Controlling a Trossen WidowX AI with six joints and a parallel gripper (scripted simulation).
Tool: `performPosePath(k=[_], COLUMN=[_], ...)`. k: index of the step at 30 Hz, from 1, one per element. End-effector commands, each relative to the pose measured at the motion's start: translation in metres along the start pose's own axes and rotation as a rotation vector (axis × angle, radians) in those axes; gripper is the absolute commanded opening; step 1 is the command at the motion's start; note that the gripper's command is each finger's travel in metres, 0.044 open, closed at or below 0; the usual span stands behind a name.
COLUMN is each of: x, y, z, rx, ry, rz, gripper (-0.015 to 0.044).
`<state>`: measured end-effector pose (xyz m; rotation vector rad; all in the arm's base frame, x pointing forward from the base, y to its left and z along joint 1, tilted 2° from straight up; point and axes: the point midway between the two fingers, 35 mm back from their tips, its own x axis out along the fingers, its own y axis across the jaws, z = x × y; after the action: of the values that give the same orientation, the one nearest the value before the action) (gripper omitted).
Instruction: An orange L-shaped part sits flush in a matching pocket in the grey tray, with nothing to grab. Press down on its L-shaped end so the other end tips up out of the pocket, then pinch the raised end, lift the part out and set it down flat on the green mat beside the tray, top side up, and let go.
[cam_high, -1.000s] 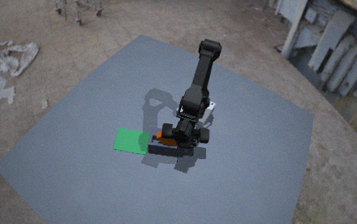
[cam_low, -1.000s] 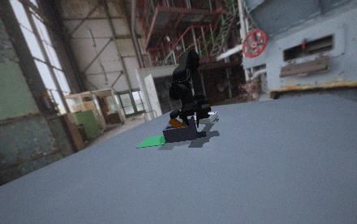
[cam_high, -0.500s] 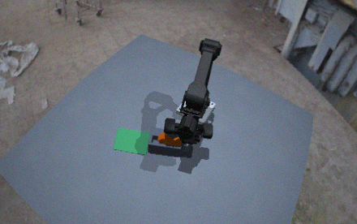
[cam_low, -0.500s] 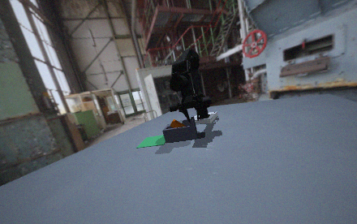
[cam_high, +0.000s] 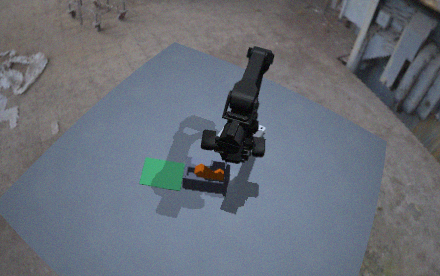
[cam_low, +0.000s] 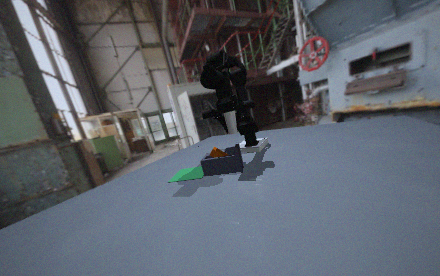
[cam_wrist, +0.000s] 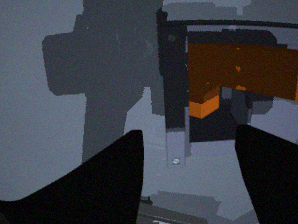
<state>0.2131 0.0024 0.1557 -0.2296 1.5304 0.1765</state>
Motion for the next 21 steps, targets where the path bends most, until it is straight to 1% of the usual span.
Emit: performPosePath(k=[1,19,21], x=[0.0000,0.0000,-0.0002], y=[0.0000,0.0000,-0.0026], z=[0.0002,0.0002,0.0010], rx=[0.000,0.000,0.057], ry=[-0.002,-0.002,-0.002], rz=[-0.001,-0.001,-0.001], gripper=[0.0180,0.0180,0.0233])
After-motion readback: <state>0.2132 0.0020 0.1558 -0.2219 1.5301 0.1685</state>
